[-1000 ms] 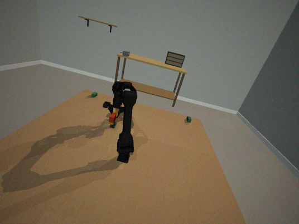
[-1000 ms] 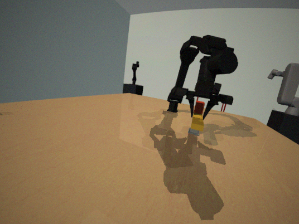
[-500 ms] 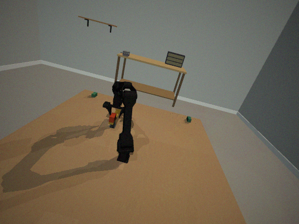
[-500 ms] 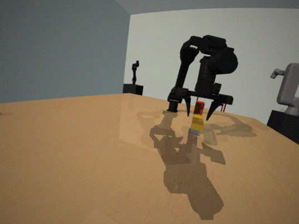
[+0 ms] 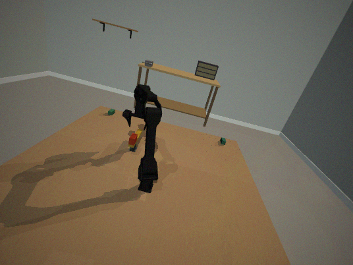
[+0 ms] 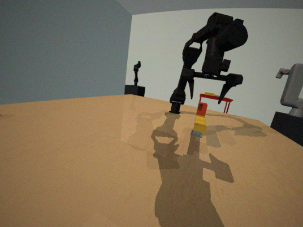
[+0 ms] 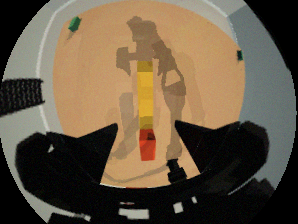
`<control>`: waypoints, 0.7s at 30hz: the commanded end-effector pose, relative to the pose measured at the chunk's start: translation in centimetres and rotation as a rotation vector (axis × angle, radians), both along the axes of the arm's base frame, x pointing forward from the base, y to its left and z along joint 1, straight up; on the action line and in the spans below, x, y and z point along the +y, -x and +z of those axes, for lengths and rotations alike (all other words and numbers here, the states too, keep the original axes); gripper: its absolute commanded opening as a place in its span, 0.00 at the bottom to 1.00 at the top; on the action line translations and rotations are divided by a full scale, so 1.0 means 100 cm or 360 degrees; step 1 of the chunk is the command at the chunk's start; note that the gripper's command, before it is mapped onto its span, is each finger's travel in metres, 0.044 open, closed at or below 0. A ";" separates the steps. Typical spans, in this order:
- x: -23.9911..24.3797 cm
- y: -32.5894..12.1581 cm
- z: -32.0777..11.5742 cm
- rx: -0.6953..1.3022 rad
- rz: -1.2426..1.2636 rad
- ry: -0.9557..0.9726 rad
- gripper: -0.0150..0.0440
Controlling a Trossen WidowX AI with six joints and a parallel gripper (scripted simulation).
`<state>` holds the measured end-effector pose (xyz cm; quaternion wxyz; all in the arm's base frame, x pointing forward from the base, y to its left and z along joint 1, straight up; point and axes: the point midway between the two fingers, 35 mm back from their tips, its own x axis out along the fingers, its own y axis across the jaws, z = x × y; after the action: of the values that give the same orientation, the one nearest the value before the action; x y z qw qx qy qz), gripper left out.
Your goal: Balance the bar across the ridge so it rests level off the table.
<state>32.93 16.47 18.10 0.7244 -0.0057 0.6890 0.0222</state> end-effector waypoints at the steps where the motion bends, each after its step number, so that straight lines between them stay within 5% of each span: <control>1: -0.002 0.004 0.028 -0.0016 0.0000 -0.0009 1.00; 21: -0.002 0.005 0.030 -0.0016 0.0000 -0.0010 1.00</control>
<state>32.48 16.25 21.13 0.7292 -0.0033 0.6839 0.0247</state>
